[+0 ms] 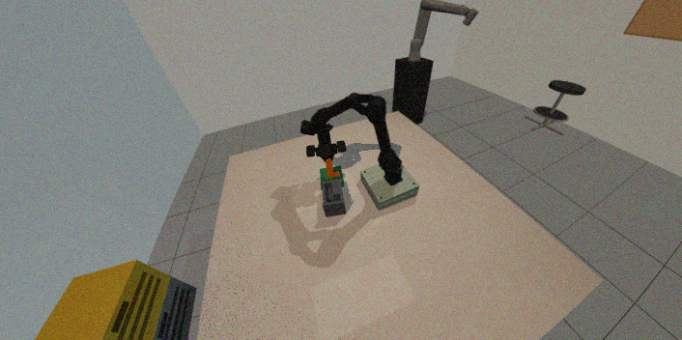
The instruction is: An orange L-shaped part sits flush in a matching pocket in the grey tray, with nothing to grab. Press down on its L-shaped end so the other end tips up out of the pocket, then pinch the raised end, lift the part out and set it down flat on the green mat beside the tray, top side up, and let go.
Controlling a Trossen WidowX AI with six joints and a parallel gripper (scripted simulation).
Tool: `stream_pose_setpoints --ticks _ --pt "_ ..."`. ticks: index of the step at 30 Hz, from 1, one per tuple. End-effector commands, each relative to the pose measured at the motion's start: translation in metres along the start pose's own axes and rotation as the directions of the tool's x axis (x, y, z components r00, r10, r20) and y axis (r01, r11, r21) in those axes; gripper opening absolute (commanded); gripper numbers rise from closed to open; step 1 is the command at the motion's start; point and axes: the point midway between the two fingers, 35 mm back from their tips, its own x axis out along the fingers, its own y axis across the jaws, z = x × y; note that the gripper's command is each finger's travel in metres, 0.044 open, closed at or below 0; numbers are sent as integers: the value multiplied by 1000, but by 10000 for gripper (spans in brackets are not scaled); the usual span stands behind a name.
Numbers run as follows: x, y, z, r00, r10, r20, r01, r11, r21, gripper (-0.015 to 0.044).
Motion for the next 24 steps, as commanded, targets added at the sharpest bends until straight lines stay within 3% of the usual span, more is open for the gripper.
stream_pose_setpoints --ticks 1,24 --pt "7 0 1 1000 2 6 -2 1000 3 0" --pt "27 0 1 1000 2 6 -2 1000 3 0"
